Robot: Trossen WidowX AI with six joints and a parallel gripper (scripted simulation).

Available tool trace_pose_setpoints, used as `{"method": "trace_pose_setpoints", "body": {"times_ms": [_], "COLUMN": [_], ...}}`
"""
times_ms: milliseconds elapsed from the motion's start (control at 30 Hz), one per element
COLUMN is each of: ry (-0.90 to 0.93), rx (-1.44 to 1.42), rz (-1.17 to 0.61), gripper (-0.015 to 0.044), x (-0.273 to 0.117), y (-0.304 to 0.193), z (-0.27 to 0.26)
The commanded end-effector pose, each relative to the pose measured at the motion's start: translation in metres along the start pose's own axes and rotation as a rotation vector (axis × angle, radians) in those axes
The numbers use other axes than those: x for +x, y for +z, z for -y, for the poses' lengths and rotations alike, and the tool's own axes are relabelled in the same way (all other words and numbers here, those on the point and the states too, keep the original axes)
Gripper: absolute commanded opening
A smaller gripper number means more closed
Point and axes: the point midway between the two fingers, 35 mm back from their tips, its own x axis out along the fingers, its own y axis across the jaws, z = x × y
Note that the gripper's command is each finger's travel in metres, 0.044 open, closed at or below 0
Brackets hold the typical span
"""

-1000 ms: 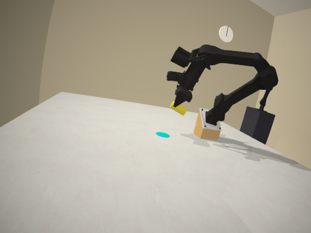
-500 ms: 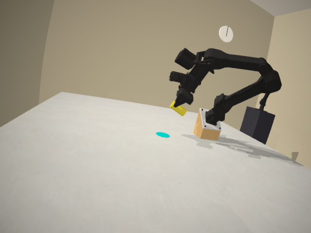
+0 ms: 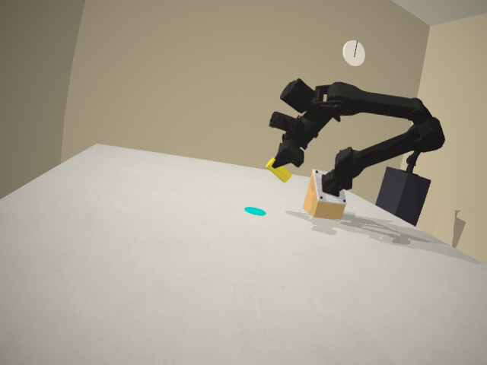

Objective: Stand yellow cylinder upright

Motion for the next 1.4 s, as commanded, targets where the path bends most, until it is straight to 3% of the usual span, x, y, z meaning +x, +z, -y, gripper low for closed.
{"method": "trace_pose_setpoints", "body": {"times_ms": [0,1367], "ry": [-0.010,-0.021], "rx": [0.005,0.058], "rz": [0.035,0.302], "gripper": [0.0105,0.0105], "x": [-0.0005,-0.0010], "y": [-0.0014,-0.0040], "z": [0.0010,0.0029]}}
